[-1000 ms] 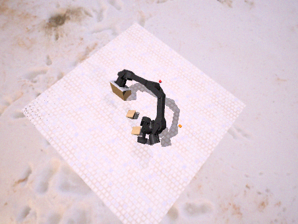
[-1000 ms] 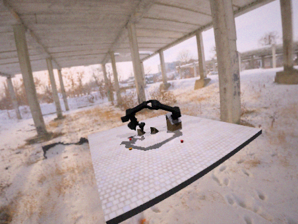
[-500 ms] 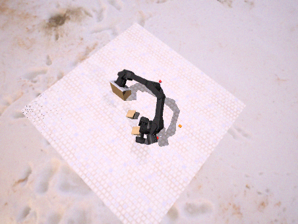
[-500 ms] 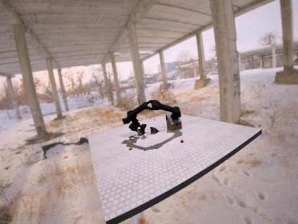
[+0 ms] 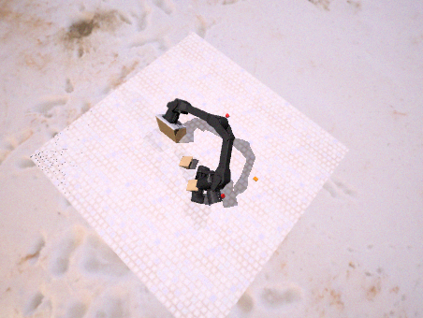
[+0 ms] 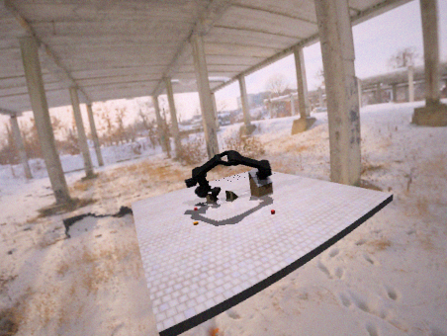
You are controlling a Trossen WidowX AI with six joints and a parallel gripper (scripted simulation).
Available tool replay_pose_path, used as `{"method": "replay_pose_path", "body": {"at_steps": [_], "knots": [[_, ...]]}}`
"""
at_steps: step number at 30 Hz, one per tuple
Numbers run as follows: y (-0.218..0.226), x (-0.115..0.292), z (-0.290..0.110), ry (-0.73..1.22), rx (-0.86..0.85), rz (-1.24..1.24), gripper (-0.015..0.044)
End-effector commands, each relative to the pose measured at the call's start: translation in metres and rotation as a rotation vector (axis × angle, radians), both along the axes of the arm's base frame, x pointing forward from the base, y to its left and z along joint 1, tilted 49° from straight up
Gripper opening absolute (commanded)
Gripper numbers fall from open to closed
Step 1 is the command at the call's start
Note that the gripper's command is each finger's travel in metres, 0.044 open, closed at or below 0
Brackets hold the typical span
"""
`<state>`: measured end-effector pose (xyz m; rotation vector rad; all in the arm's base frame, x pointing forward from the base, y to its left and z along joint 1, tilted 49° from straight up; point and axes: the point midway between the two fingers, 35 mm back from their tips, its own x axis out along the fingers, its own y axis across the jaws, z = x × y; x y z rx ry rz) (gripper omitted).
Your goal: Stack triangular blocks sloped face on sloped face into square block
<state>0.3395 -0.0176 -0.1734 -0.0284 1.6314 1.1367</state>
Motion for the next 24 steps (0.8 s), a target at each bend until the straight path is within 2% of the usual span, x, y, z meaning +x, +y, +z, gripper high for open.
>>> {"method": "replay_pose_path", "body": {"at_steps": [1, 5, 14, 24], "knots": [[0.001, -0.001, 0.0, 0.004, 0.002, -0.007, 0.0263], [0.001, -0.001, 0.0, 0.004, 0.002, -0.007, 0.0236], [-0.002, 0.0, 0.002, 0.001, 0.0, -0.001, 0.0], [-0.014, -0.01, 0.003, -0.121, 0.122, -0.155, 0.0]]}}
